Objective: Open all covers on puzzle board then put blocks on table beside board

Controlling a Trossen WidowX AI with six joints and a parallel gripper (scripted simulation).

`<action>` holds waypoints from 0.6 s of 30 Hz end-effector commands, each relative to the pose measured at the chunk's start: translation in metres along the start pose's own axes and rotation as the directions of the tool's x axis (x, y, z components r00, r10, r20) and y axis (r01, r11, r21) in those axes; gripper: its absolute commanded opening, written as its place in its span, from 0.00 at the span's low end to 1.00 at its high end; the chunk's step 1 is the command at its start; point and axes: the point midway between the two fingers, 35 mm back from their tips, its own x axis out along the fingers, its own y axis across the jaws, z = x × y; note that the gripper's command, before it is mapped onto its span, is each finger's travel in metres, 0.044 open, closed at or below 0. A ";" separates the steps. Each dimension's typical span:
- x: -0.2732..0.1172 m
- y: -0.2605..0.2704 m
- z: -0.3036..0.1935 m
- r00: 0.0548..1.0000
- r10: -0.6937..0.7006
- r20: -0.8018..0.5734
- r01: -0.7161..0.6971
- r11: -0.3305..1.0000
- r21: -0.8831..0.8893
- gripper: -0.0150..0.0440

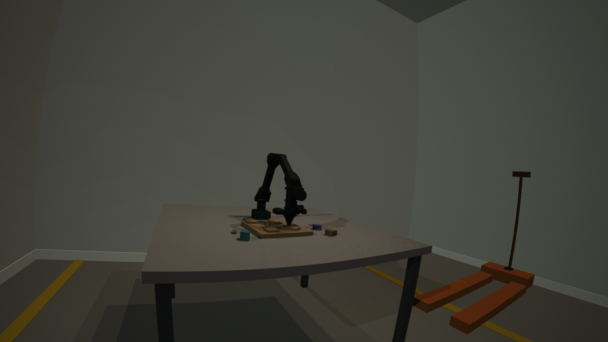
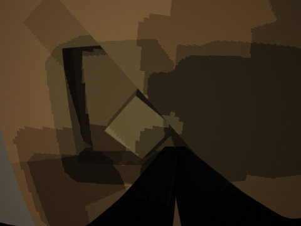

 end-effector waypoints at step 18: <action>-0.001 -0.024 0.010 1.000 -0.002 0.004 0.002 1.000 -0.003 0.25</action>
